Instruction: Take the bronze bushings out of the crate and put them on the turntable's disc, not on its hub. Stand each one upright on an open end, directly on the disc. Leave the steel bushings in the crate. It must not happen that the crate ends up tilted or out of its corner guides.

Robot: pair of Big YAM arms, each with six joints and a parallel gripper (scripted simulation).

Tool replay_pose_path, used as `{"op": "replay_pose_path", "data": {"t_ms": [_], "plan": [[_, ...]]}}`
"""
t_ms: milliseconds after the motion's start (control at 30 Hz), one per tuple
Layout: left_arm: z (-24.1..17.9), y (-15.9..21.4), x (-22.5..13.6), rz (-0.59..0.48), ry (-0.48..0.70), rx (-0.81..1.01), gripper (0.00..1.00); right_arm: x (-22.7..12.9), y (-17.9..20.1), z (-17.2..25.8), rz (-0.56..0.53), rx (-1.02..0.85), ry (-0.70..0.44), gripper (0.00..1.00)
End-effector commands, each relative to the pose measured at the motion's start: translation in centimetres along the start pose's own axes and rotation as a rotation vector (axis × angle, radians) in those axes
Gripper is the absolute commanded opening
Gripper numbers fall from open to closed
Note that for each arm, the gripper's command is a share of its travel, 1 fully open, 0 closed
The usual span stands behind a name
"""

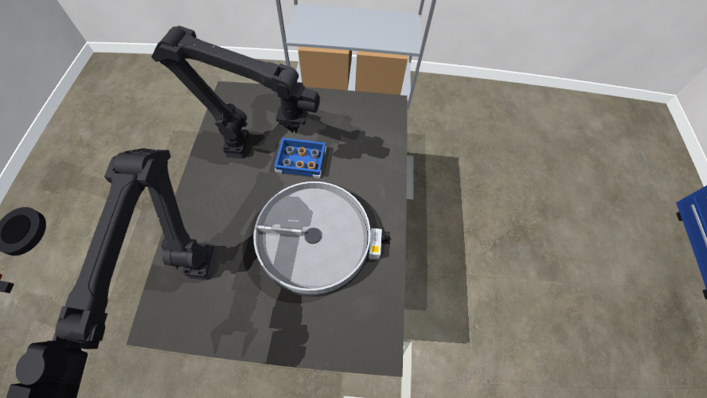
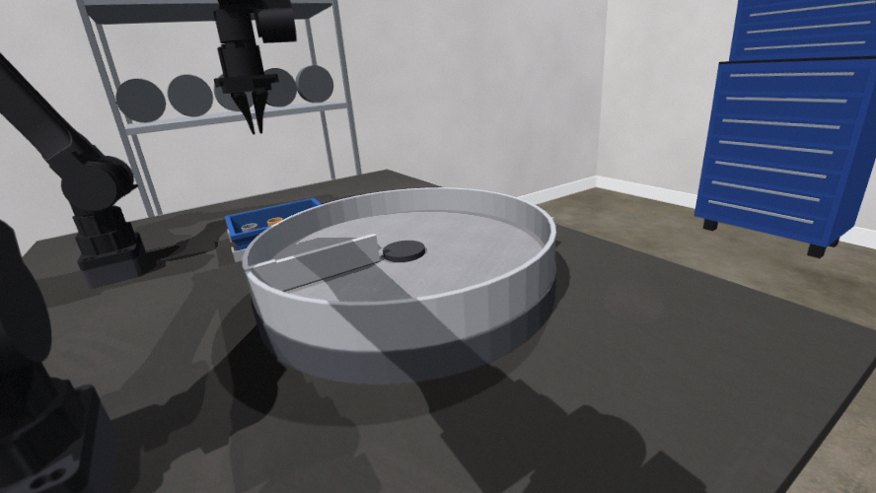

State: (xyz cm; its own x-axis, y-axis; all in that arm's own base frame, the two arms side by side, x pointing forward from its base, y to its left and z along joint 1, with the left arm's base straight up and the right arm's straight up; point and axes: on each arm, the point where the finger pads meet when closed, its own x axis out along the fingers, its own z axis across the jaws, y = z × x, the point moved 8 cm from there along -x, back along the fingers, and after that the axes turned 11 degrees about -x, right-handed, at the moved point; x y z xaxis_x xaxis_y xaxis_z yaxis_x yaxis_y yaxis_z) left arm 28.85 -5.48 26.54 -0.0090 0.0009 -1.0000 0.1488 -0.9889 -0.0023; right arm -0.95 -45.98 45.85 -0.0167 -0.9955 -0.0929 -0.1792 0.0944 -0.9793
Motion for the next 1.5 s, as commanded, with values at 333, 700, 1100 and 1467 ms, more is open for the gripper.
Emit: {"op": "replay_pose_path", "data": {"t_ms": [333,700,1100,1467], "plan": [[-1.4,0.3,-2.6,0.023,0.069,0.0,0.15,0.1,-4.1,-0.9,-0.09,-0.01,0.023,1.0],[-1.4,0.3,-2.6,0.023,0.069,0.0,0.15,0.1,-4.1,-0.9,-0.09,-0.01,0.023,1.0],[-1.4,0.3,-2.6,0.023,0.069,0.0,0.15,0.1,-4.1,-0.9,-0.09,-0.01,0.023,1.0],[-1.6,3.3,9.1,0.002,0.007,-0.001,0.13,0.1,-4.1,-0.9,-0.09,-0.01,0.023,1.0]]}}
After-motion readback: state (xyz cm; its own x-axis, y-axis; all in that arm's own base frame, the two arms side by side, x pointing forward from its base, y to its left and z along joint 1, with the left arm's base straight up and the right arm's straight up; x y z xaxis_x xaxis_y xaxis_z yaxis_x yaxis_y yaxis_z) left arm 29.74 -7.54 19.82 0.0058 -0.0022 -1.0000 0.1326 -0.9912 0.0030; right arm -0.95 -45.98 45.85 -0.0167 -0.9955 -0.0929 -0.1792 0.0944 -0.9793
